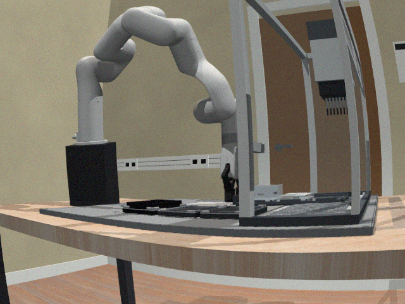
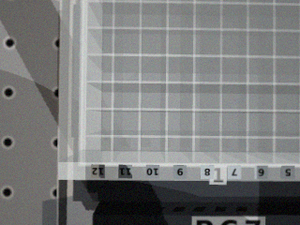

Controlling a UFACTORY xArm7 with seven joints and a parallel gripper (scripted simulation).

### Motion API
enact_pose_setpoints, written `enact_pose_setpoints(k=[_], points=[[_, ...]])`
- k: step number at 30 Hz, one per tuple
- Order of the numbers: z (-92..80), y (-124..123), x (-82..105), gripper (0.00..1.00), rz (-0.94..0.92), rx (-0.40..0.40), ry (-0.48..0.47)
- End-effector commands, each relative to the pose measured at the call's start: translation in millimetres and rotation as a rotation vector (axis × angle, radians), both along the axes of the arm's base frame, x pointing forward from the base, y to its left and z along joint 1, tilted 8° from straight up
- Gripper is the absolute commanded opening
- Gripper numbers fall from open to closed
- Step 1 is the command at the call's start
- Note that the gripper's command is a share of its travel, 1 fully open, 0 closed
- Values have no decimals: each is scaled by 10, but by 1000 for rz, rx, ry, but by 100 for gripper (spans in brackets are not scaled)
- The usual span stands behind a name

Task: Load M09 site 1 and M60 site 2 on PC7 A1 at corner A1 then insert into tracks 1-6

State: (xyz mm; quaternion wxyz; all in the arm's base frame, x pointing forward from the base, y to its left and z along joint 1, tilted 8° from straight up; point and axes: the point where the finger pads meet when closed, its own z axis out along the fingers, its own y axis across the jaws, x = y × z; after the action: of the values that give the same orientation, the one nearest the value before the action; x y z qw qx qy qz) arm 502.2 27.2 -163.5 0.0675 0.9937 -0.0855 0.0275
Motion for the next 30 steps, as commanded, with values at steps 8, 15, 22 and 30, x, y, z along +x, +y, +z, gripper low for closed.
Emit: enact_pose_setpoints(k=[8,15,22,30], points=[[24,-13,126,82,0,1,-4],[29,-24,195,82,0,1,-4],[33,-33,245,82,0,1,-4],[34,-37,270,82,0,1,-4]])
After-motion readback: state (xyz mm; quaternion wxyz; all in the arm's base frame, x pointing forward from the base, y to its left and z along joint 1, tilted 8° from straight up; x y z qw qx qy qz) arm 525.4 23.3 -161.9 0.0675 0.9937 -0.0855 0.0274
